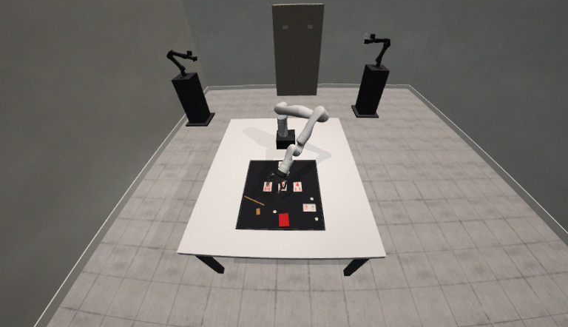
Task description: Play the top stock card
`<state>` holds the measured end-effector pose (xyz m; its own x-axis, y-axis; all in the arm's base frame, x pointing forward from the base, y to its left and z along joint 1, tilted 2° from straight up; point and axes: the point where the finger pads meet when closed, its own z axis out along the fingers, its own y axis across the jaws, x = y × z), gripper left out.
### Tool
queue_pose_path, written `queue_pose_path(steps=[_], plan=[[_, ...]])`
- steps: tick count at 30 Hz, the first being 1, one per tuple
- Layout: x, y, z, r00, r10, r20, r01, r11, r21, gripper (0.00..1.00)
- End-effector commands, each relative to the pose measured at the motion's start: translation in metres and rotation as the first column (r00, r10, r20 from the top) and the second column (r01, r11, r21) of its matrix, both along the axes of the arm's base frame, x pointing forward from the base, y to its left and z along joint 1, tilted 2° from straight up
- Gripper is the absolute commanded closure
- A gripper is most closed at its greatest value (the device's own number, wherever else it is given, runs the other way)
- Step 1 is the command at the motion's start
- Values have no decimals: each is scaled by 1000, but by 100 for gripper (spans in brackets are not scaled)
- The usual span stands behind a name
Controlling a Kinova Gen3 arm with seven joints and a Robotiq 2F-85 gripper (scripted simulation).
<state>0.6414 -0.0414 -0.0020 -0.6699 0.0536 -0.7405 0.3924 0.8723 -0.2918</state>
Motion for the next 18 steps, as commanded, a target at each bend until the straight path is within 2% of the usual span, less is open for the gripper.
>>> queue_pose_path(steps=[1, 7, 8, 18], plan=[[1, -6, 6, 1000, -15, 8, 15, 1000, 13, 0], [1, -6, 6, 1000, -15, 8, 15, 1000, 13, 0], [-16, -17, -3, 995, -102, -8, 102, 992, 79, 0], [-16, -17, -3, 995, -102, -8, 102, 992, 79, 0]])
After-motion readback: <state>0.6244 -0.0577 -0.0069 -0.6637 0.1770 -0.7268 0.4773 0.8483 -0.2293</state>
